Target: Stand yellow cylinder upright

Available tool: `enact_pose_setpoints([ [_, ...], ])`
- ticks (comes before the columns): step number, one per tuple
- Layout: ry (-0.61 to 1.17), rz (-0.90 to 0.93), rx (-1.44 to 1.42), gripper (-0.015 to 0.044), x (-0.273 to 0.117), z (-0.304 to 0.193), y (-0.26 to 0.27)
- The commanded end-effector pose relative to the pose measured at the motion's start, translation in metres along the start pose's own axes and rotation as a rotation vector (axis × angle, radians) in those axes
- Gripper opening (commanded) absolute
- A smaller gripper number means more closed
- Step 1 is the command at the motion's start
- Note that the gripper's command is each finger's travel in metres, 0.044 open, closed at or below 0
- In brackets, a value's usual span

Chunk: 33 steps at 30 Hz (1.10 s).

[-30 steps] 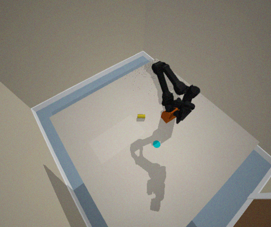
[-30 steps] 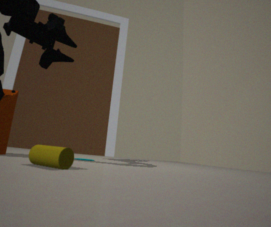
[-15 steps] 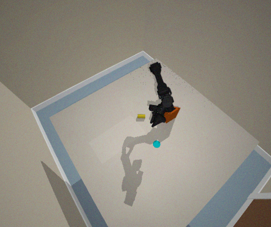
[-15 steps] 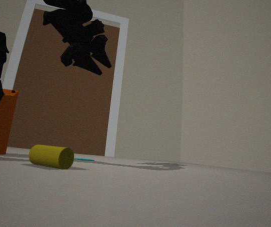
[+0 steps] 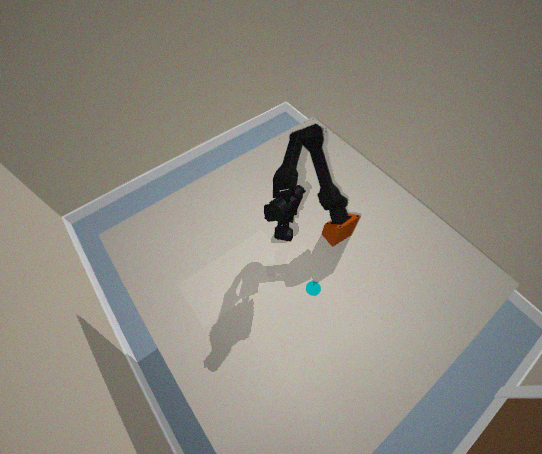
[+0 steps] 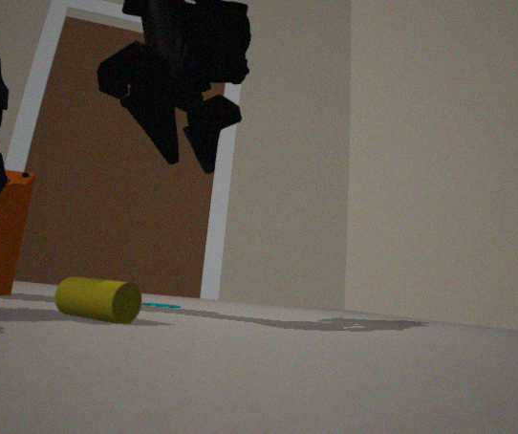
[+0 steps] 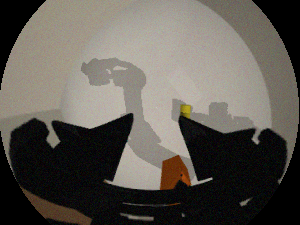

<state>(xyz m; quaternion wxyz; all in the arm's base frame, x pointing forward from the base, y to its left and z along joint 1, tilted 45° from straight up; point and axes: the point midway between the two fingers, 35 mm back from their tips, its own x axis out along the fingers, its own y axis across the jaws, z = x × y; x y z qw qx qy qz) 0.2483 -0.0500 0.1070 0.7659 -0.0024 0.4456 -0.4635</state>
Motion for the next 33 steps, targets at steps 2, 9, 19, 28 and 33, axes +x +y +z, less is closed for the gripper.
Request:
enact_pose_setpoints([
  [2,0.15,-0.129,-0.038,0.0309,0.014,0.006,-0.051],
  [9,0.238,-0.189,-0.053,0.0309,0.018,0.005,-0.079],
  [19,0.246,-0.174,-0.055,0.0309,0.1,-0.012,-0.091],
  [28,0.234,-0.192,-0.053,0.0283,0.123,-0.019,-0.101],
  [33,0.234,-0.192,-0.053,0.0152,0.123,-0.019,-0.101],
])
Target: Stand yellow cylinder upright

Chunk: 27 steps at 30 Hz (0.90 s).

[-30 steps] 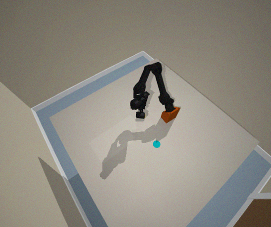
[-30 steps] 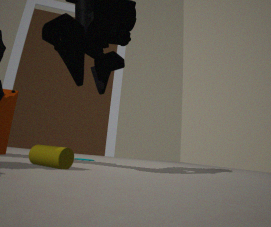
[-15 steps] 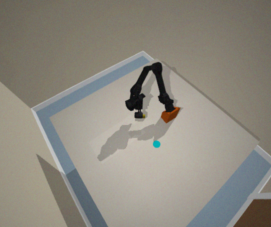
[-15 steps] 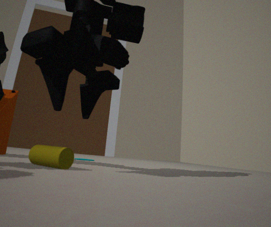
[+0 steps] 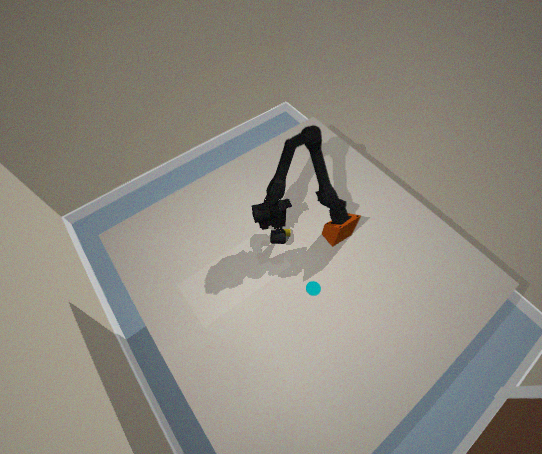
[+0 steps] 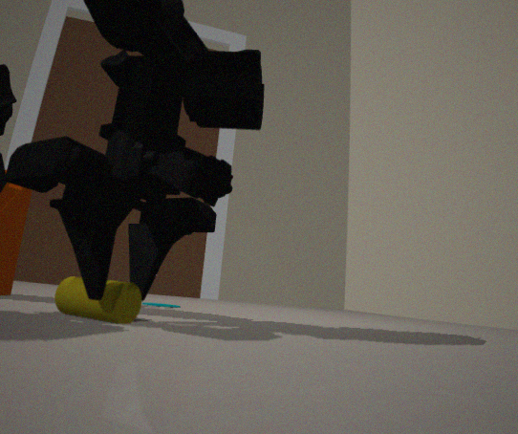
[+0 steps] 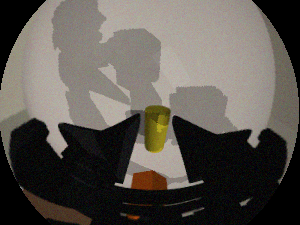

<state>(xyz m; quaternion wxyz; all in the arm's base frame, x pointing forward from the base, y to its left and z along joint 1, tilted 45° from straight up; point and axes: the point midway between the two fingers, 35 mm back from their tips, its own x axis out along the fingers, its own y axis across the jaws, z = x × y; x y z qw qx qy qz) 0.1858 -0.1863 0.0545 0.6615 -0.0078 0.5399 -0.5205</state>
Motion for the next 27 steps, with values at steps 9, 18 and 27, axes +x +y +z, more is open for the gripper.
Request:
enact_pose_setpoints([
  [9,0.002,0.0,-0.007,0.0105,-0.005,0.0,0.001],
  [18,0.008,0.009,-0.006,0.0105,-0.032,0.003,0.006],
  [27,0.011,0.011,-0.007,0.0105,-0.06,0.003,0.007],
])
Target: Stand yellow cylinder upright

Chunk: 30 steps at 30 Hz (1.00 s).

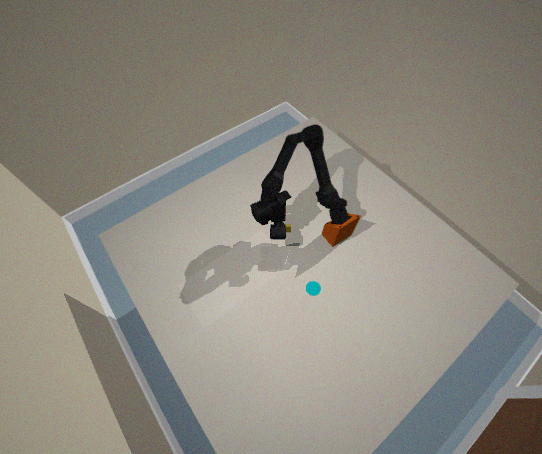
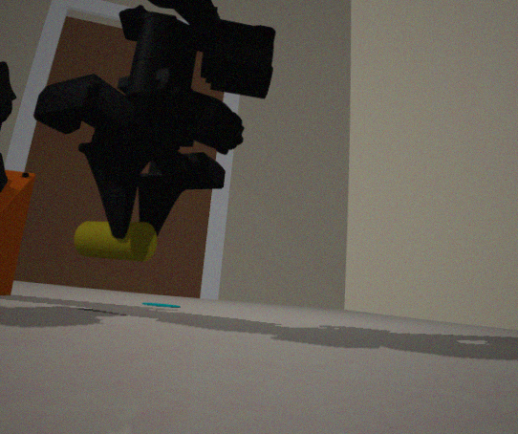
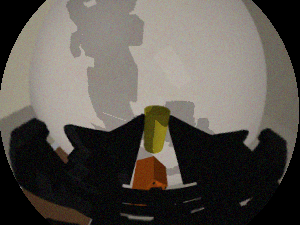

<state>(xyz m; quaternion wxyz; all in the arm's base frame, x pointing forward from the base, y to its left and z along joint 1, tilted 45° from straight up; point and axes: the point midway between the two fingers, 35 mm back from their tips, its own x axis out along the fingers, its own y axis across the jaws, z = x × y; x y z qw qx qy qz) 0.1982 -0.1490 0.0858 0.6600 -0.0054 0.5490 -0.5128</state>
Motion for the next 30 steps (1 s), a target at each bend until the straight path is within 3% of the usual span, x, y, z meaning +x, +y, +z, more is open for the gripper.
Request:
enact_pose_setpoints([
  [1,-0.005,0.0,0.008,0.0105,-0.013,0.001,0.0],
  [15,-0.012,-0.011,0.007,0.0105,-0.057,-0.003,-0.006],
  [30,-0.009,0.012,-0.221,0.0105,-0.064,-0.005,0.028],
])
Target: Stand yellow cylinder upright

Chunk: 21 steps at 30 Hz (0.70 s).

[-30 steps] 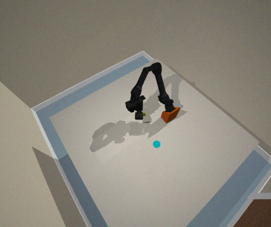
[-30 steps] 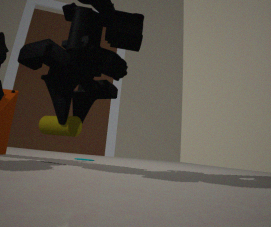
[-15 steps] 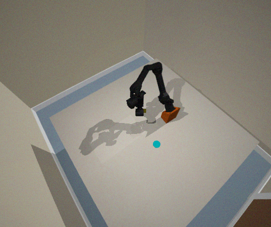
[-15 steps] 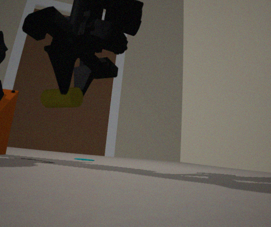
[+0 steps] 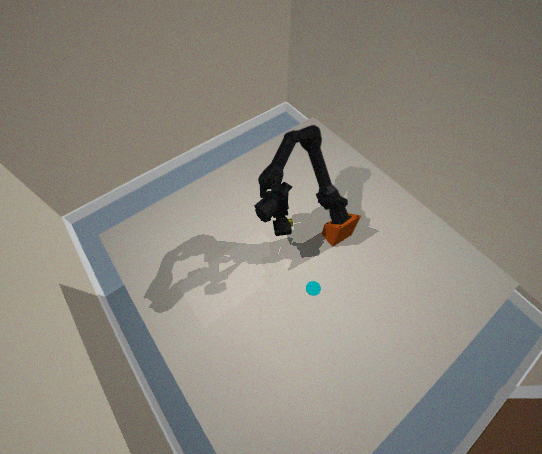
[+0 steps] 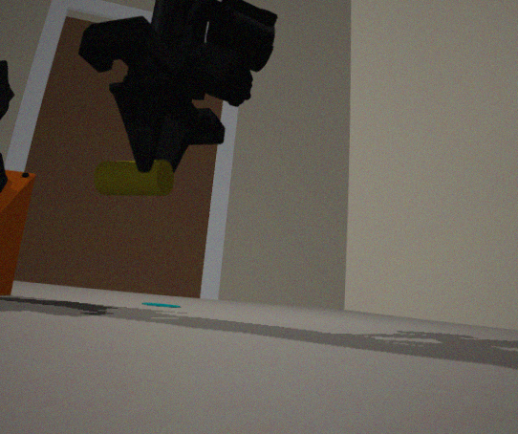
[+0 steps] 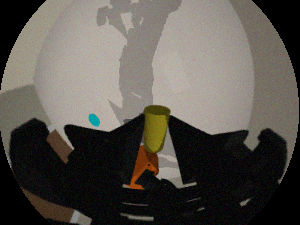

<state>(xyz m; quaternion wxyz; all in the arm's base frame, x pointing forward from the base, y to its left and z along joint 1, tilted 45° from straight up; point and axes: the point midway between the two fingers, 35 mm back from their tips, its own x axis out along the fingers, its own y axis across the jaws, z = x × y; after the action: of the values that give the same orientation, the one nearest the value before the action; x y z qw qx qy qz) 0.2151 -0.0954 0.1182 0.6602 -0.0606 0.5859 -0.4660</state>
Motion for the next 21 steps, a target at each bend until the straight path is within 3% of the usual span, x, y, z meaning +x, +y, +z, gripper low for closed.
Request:
enact_pose_setpoints([
  [1,-0.001,0.012,-0.079,0.0105,-0.003,0.001,0.012],
  [21,-0.005,0.041,-0.475,0.0105,-0.012,-0.005,0.074],
])
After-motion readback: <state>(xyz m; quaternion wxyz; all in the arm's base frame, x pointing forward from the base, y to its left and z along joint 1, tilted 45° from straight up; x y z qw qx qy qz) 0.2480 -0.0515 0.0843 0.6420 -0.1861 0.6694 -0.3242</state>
